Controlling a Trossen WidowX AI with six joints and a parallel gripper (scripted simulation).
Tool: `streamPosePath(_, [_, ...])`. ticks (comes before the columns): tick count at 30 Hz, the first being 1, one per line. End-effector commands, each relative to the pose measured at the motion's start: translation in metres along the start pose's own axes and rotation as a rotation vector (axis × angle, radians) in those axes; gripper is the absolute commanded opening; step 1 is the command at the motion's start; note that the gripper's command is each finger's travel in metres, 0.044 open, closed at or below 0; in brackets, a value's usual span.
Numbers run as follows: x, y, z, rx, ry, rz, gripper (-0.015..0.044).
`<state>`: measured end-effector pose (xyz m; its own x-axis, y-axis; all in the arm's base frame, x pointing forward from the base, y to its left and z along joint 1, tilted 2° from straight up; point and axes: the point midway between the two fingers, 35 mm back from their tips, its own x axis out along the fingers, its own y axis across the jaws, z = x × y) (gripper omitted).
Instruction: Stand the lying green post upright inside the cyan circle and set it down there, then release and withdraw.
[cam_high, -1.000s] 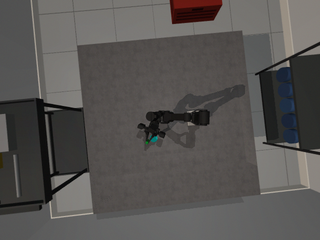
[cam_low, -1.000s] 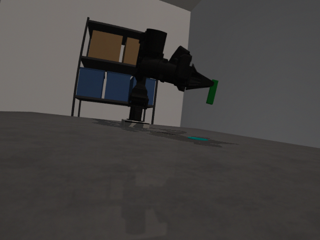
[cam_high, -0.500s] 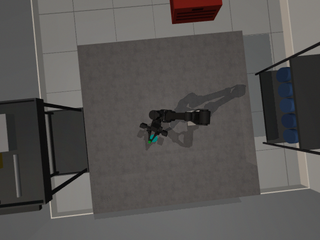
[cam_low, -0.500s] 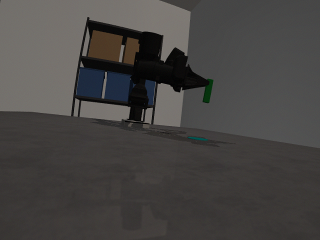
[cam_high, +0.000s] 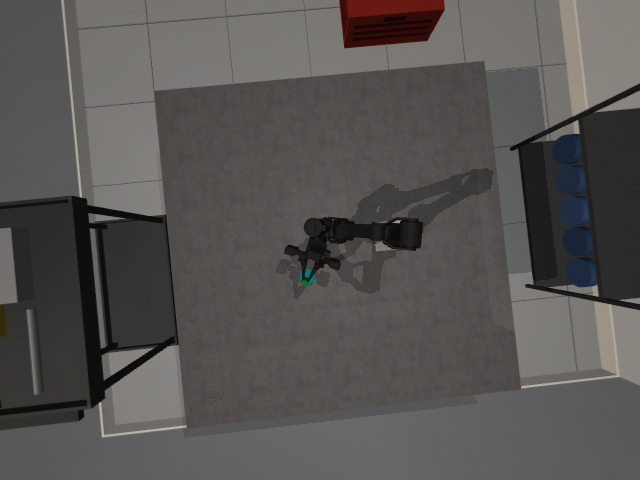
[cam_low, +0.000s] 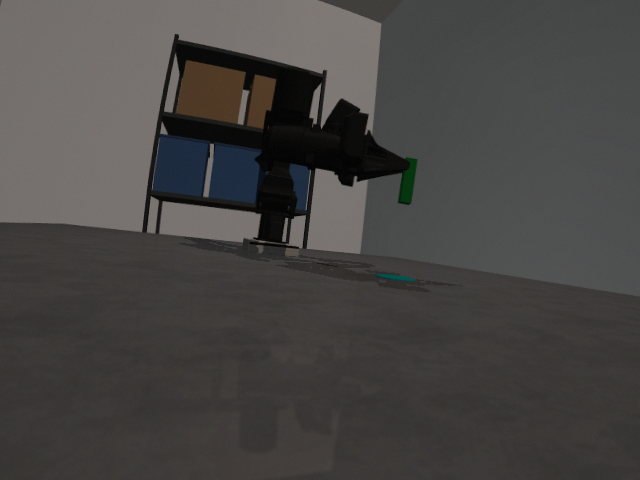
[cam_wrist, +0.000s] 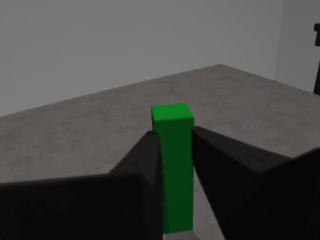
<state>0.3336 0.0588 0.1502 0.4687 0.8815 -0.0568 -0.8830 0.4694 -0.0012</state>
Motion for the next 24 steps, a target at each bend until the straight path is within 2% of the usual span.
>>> streamPosePath(1, [-0.002,0.004,0.002,-0.008,-0.007,0.008,0.0023])
streamPosePath(15, [-0.002,0.003,0.002,-0.008,-0.007,0.008,0.0023])
streamPosePath(24, [0.002,-0.001,-0.023,-0.008,-0.007,0.008,0.0023])
